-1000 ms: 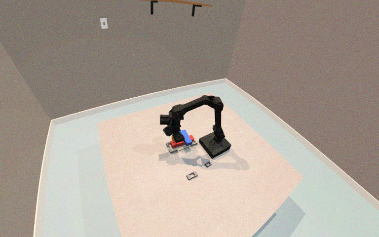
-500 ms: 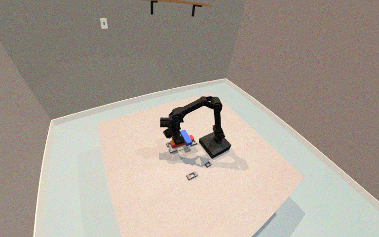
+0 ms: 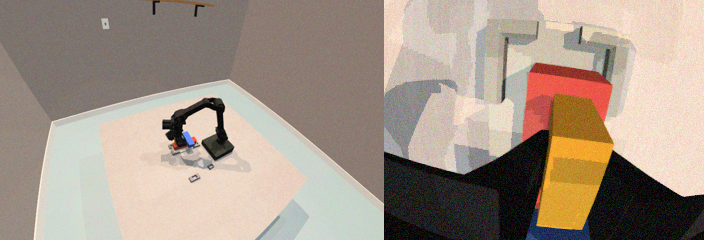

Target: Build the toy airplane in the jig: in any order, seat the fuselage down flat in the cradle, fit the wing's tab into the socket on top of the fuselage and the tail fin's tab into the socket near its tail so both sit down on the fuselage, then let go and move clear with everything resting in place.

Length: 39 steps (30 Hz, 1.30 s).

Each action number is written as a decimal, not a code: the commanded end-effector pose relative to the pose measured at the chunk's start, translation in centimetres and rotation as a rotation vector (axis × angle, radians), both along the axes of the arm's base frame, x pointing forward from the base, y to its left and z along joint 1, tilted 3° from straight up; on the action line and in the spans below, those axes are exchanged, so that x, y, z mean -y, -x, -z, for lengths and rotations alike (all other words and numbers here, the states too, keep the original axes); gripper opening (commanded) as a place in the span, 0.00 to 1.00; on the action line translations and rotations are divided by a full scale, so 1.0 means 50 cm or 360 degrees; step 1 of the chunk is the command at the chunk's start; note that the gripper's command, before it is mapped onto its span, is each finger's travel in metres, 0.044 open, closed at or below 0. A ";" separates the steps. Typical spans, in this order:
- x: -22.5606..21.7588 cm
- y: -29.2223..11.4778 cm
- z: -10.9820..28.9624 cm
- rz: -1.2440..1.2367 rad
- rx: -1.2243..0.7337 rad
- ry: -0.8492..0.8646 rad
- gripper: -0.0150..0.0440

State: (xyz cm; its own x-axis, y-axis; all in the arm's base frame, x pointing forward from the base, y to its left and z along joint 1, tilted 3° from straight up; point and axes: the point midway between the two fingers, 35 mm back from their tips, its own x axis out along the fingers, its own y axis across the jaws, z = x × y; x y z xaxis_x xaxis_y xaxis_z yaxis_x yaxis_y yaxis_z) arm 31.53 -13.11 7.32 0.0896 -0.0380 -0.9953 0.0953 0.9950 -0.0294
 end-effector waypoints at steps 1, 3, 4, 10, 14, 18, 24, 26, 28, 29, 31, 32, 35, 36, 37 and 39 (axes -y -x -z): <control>0.000 0.000 0.000 0.0000 0.0000 0.0000 0.26; 0.000 0.000 0.000 0.0000 0.0000 0.0000 0.25; 0.000 0.000 0.000 0.0000 0.0000 0.0000 0.25; 0.000 0.000 0.000 0.0000 0.0000 0.0000 0.48; 0.000 0.000 0.000 0.0000 0.0000 0.0000 0.65; 0.000 0.000 0.000 0.0000 0.0000 0.0000 0.69; 0.001 -0.002 -0.044 -0.0001 -0.0001 -0.0003 0.69; 0.000 0.002 -0.105 -0.0002 -0.0003 -0.0007 0.69; -0.003 0.011 -0.161 -0.0004 -0.0004 -0.0010 0.69; -0.004 0.014 -0.175 -0.0004 -0.0005 -0.0011 0.69; -0.005 0.015 -0.180 -0.0004 -0.0005 -0.0012 0.69; -0.002 0.011 -0.181 -0.0004 -0.0005 -0.0011 0.69; -0.001 0.009 -0.181 -0.0004 -0.0005 -0.0011 0.69; -0.001 0.009 -0.181 -0.0004 -0.0005 -0.0011 0.69; -0.001 0.009 -0.181 -0.0004 -0.0005 -0.0011 0.69; -0.001 0.009 -0.181 -0.0004 -0.0005 -0.0011 0.69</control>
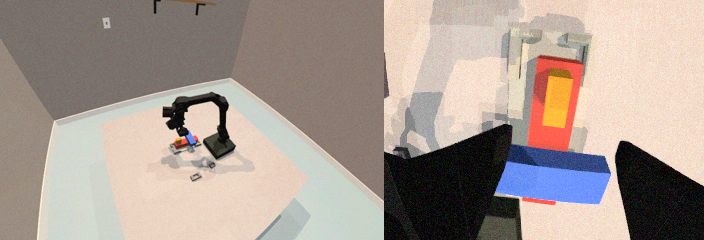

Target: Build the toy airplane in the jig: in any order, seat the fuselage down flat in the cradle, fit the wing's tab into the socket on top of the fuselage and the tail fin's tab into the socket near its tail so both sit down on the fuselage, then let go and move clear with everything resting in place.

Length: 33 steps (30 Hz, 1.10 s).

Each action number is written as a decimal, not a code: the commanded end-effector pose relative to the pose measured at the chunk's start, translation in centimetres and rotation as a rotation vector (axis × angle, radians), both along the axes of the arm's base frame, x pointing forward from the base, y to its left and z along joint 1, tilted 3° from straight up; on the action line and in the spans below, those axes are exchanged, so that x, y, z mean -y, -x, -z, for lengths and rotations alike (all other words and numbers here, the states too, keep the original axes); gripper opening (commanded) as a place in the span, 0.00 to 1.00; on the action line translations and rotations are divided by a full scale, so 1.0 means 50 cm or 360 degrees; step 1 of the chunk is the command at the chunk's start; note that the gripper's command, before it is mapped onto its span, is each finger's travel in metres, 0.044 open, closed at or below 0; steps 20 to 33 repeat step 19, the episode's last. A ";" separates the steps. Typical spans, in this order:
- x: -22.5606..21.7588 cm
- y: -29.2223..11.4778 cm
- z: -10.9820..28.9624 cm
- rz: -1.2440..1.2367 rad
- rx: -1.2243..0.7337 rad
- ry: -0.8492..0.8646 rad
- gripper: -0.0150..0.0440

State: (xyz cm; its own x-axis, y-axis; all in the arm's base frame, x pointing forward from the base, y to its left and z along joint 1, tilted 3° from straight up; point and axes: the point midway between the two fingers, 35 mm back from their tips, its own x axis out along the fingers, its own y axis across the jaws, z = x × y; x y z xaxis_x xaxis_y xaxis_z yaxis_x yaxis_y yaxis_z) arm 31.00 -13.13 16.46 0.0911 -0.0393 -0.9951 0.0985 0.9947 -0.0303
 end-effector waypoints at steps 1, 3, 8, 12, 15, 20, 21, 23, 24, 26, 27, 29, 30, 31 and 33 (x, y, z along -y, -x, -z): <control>-0.001 -0.002 0.002 -0.0009 -0.0007 -0.0013 0.69; 0.001 -0.001 0.002 -0.0009 -0.0007 -0.0013 0.69; 0.001 -0.001 0.002 -0.0009 -0.0007 -0.0013 0.69; 0.001 -0.001 0.002 -0.0009 -0.0007 -0.0013 0.69; 0.003 -0.001 0.002 -0.0009 -0.0007 -0.0013 0.69; 0.003 -0.001 0.002 -0.0009 -0.0007 -0.0013 0.69; 0.003 -0.001 0.002 -0.0009 -0.0007 -0.0013 0.69; 0.003 -0.001 0.002 -0.0009 -0.0007 -0.0013 0.69; 0.003 -0.001 0.002 -0.0009 -0.0007 -0.0013 0.69; 0.003 -0.001 0.002 -0.0009 -0.0007 -0.0013 0.69; 0.003 -0.001 0.002 -0.0009 -0.0007 -0.0013 0.69; 0.003 -0.001 0.002 -0.0009 -0.0007 -0.0013 0.69; 0.003 -0.001 0.002 -0.0009 -0.0007 -0.0013 0.69; 0.003 -0.001 0.002 -0.0009 -0.0007 -0.0013 0.69; 0.003 -0.001 0.002 -0.0009 -0.0007 -0.0013 0.69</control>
